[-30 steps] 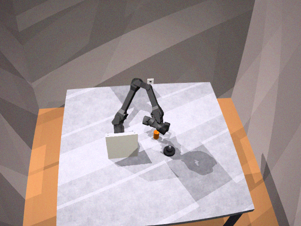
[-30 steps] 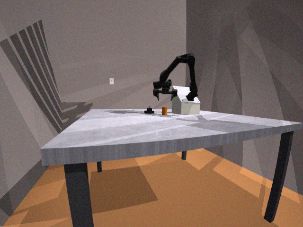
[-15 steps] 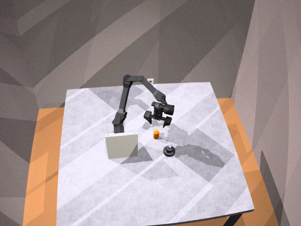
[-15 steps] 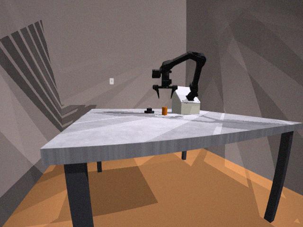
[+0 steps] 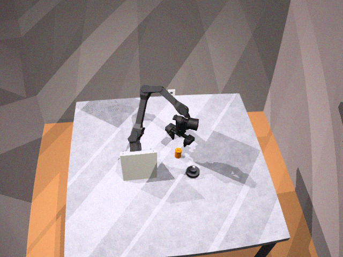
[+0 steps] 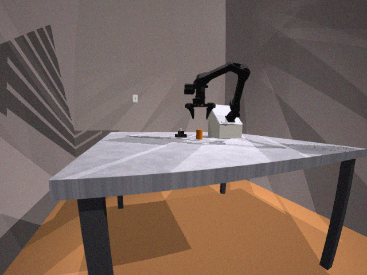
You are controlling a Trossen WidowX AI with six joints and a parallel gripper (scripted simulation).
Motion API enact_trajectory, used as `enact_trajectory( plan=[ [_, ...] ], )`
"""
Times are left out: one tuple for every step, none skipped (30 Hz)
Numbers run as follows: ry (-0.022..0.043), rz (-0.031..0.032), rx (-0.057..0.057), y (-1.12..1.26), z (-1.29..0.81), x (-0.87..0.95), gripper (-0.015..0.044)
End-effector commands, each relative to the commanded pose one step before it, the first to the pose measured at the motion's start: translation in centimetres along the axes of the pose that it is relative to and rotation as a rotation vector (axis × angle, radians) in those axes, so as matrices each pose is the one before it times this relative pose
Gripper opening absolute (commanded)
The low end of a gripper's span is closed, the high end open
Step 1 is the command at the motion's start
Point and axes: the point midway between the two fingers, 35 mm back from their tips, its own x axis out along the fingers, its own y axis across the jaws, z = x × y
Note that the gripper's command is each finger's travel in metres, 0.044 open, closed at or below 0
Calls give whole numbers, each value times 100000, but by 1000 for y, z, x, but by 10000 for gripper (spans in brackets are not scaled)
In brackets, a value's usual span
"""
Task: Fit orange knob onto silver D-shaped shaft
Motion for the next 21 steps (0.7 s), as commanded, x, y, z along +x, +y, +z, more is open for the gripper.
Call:
enact_trajectory(
  plan=[
    [517, -241, 50145, 13, -49, 4, 440],
    [-1, 0, 9833, 0, 0, 3, 440],
    [-1, 0, 9837, 0, 0, 3, 440],
    [-1, 0, 9837, 0, 0, 3, 440],
    [-1, 0, 9837, 0, 0, 3, 440],
    [-1, 0, 9837, 0, 0, 3, 440],
    [0, 0, 9838, 0, 0, 3, 440],
    [0, 0, 9803, 0, 0, 3, 440],
    [0, 0, 4930, 0, 0, 3, 440],
    [0, 0, 4938, 0, 0, 1, 440],
    [0, 0, 4939, 0, 0, 1, 440],
    [2, 1, 4846, 22, -19, 3, 440],
    [1, 1, 4893, 11, -11, 2, 440],
    [1, 1, 4896, 10, -11, 2, 440],
    [1, 1, 4893, 10, -12, 2, 440],
    [1, 1, 4890, 9, -12, 2, 440],
    [1, 0, 4896, 9, -13, 2, 440],
    [1, 0, 4889, 8, -13, 2, 440],
    [1, 0, 4889, 7, -13, 2, 440],
    [1, 0, 4893, 7, -14, 2, 440],
    [1, 0, 4890, 6, -14, 2, 440]
  ],
)
